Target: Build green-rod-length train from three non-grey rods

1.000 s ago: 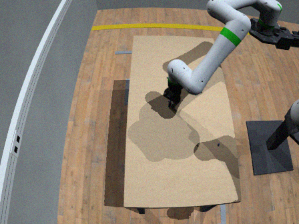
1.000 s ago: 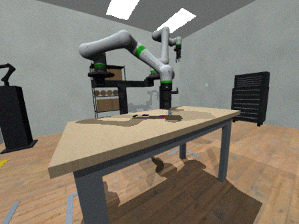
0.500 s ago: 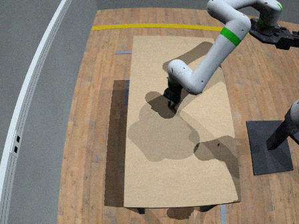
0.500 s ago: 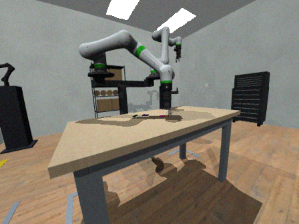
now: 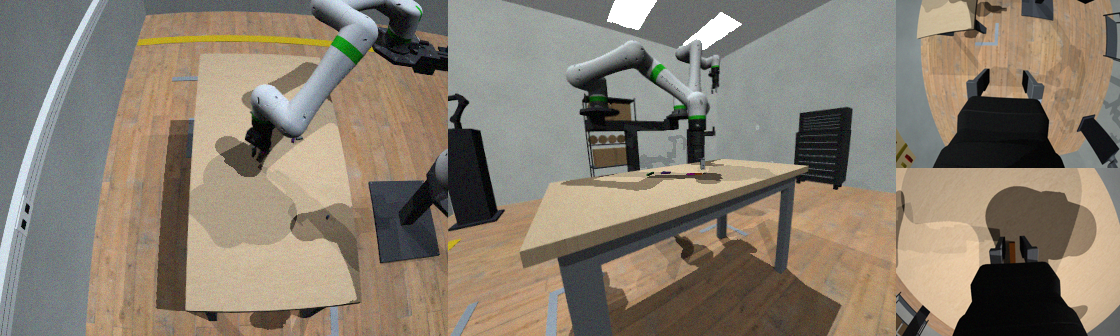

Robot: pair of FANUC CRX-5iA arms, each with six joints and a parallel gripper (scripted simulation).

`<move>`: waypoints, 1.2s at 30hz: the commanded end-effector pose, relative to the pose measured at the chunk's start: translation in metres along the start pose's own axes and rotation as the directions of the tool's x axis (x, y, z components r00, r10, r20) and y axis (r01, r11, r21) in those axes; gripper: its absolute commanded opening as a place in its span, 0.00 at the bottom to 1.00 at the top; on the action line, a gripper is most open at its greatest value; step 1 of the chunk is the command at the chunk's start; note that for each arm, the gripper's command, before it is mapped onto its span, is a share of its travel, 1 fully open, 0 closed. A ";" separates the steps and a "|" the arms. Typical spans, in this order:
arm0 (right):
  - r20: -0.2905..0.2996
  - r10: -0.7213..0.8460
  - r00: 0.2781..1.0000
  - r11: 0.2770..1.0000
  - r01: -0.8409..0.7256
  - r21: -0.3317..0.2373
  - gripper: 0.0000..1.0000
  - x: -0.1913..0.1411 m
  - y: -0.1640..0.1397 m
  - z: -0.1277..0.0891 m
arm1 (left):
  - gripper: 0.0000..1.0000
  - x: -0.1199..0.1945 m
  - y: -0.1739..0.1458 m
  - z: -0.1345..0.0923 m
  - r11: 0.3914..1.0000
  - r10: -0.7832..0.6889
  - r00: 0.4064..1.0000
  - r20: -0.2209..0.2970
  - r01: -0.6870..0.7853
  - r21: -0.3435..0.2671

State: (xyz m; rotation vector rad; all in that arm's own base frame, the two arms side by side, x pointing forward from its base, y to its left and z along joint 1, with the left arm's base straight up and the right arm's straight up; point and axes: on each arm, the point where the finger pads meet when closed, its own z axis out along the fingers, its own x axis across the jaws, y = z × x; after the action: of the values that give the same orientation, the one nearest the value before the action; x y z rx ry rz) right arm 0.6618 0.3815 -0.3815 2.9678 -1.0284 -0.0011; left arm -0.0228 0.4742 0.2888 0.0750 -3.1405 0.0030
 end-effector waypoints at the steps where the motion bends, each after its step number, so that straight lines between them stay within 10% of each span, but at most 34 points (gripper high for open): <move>1: -0.001 0.000 1.000 1.000 0.000 0.002 0.54 0.000 -0.001 -0.018 | 1.00 0.000 0.000 -0.001 1.000 0.000 1.000 0.000 0.000 -0.002; 18: -0.001 0.000 1.000 1.000 0.000 0.002 0.54 0.000 -0.001 -0.065 | 1.00 0.000 0.000 -0.001 1.000 0.000 1.000 0.000 0.000 -0.002; 19: -0.001 0.000 1.000 1.000 0.000 0.002 1.00 0.000 -0.001 -0.065 | 1.00 0.000 0.000 -0.001 1.000 0.000 1.000 0.000 0.000 -0.002; 36: -0.001 0.000 1.000 1.000 0.000 0.002 1.00 0.000 -0.001 -0.065 | 1.00 0.000 0.000 -0.001 1.000 0.000 1.000 0.000 0.000 -0.002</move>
State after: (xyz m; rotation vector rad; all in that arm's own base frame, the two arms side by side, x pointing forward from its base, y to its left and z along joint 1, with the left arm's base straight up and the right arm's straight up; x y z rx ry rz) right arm 0.6616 0.3814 -0.3178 2.9681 -1.0287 -0.0007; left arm -0.0228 0.4742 0.2888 0.0750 -3.1405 0.0030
